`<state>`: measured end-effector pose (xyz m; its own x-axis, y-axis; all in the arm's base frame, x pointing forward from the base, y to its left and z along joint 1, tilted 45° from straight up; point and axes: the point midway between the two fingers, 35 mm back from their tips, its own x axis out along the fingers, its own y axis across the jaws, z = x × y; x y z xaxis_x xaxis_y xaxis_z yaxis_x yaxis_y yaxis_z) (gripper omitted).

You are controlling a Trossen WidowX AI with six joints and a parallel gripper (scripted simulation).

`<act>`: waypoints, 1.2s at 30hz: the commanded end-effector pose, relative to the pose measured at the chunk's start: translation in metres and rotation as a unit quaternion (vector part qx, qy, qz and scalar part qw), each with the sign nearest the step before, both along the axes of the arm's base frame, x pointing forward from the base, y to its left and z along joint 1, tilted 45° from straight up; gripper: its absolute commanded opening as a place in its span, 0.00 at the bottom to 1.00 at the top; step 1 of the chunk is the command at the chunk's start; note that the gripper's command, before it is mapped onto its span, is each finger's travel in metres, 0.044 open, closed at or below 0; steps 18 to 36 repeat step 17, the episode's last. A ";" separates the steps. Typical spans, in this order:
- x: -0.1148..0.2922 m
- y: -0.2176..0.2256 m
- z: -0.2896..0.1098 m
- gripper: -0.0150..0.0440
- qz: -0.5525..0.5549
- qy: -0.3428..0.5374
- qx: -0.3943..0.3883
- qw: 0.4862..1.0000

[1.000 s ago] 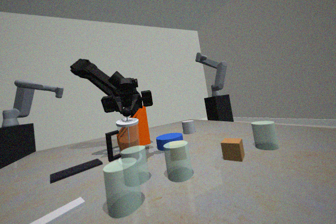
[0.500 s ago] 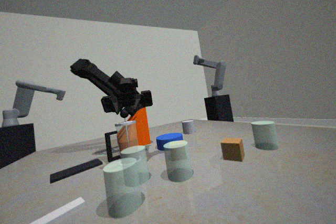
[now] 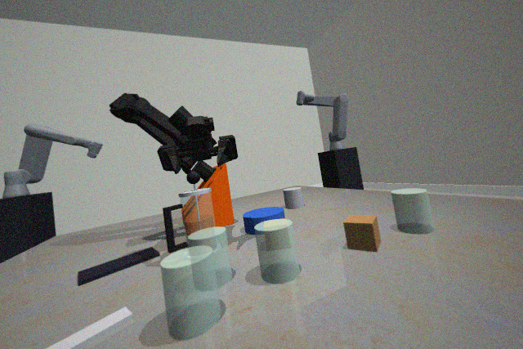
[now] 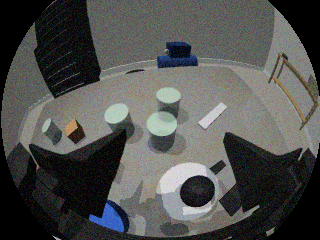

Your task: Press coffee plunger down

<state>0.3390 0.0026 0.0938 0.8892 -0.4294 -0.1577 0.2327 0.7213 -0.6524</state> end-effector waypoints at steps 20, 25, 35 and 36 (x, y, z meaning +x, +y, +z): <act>-0.047 0.036 0.048 1.00 -0.012 0.008 -0.010 1.000; -0.047 0.036 0.048 1.00 -0.012 0.008 -0.010 1.000; -0.047 0.036 0.048 1.00 -0.012 0.008 -0.010 1.000; -0.047 0.036 0.048 1.00 -0.012 0.008 -0.010 1.000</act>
